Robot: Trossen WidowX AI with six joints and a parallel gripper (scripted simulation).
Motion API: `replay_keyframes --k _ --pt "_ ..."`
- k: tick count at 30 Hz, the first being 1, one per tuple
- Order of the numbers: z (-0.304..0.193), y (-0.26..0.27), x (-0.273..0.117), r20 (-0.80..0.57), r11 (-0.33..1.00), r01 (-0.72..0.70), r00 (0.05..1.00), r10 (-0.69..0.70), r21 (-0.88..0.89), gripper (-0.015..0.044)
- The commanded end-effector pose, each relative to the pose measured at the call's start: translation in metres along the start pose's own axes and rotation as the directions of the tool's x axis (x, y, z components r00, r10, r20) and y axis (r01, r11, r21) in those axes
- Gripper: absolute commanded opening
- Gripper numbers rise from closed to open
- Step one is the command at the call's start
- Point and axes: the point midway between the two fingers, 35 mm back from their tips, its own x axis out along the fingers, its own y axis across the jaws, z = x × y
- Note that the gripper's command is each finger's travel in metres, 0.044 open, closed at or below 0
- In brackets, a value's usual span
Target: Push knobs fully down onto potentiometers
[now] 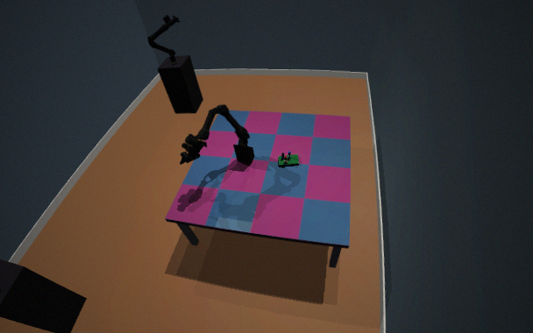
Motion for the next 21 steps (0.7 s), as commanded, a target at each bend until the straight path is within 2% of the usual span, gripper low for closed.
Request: replay_keyframes --k 1,6,15,21 --pt "0.0 0.0 0.0 -0.001 1.0 -0.001 1.0 0.001 -0.002 0.0374" --pt "-0.012 0.013 -0.013 -0.029 0.996 -0.042 0.999 0.04 -0.081 0.0242" --pt "-0.059 0.049 -0.062 -0.14 0.927 -0.191 0.978 0.152 -0.323 0.0006" --pt "-0.088 0.061 -0.095 -0.206 0.84 -0.272 0.959 0.196 -0.469 0.0"
